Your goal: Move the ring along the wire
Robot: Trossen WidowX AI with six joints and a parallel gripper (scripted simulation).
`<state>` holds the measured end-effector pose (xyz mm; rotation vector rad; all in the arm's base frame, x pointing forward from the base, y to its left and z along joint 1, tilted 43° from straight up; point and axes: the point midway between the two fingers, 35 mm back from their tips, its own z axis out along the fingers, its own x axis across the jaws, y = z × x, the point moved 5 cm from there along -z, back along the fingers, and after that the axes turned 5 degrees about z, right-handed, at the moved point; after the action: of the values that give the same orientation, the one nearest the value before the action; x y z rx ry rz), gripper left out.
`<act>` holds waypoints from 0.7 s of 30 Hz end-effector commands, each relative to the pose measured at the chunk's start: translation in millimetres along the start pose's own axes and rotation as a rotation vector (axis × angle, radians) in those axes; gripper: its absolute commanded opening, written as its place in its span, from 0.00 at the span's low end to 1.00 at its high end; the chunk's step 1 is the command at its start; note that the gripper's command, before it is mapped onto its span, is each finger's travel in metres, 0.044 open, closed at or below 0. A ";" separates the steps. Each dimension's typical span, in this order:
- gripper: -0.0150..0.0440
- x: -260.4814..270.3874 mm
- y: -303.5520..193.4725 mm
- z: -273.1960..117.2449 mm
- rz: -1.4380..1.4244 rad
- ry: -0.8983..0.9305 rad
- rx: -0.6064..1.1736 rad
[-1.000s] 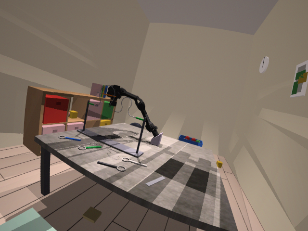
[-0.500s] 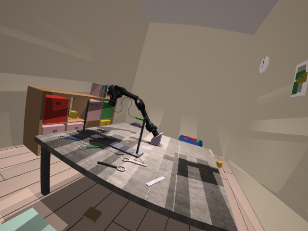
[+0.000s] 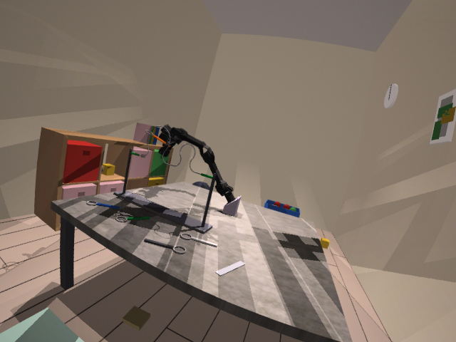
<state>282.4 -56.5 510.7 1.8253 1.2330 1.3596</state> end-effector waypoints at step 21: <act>0.00 -3.1 -1.4 0.7 -0.276 -0.129 -0.045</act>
<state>284.7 -59.6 506.4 1.6541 1.3100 1.1259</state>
